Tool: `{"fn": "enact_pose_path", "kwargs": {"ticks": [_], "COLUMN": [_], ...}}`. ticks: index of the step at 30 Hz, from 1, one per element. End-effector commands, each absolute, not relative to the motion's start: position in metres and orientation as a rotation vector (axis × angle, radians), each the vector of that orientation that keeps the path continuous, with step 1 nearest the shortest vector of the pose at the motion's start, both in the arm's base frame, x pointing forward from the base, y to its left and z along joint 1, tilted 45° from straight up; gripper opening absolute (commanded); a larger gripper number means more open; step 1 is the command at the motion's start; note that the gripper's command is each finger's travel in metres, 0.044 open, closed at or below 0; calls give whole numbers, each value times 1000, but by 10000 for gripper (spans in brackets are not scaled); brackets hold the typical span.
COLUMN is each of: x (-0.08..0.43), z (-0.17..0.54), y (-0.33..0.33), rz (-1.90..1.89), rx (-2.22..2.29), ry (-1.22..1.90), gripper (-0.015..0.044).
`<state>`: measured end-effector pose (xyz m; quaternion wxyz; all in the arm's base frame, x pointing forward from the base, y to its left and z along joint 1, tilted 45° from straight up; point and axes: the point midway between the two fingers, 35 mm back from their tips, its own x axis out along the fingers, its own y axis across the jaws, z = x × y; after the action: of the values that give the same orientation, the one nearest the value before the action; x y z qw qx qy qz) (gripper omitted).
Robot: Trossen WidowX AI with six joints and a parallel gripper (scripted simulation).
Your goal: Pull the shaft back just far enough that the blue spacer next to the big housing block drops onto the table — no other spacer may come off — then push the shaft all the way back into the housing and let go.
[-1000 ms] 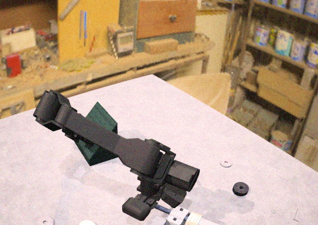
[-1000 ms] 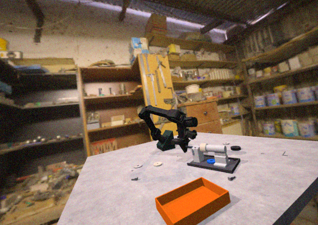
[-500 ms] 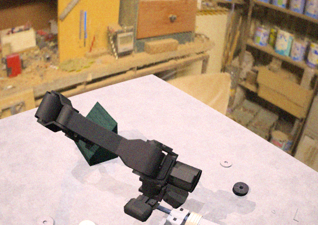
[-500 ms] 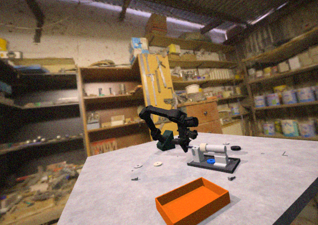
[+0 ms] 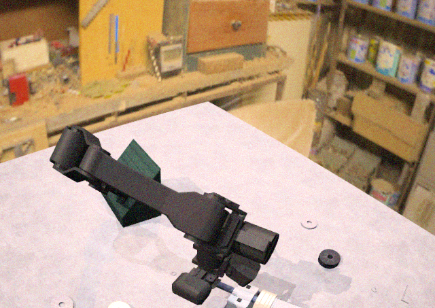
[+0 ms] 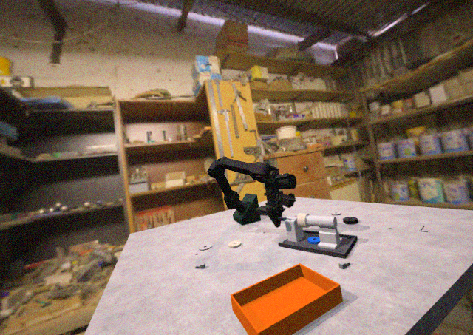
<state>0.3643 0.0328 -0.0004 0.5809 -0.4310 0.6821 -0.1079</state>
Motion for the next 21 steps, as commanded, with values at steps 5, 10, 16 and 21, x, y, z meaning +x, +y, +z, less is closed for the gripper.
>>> {"fn": "enact_pose_path", "kwargs": {"ticks": [5,10,16,21], "x": [369,370,372,374], "z": [-1,-2,-3,-3], "y": [36,37,37,38], "rz": [-247,-247,-247,-247], "rx": [-999,-999,-998,-998], "ry": [1587,1587,1586,1586], "gripper": [0,0,0,0]}}
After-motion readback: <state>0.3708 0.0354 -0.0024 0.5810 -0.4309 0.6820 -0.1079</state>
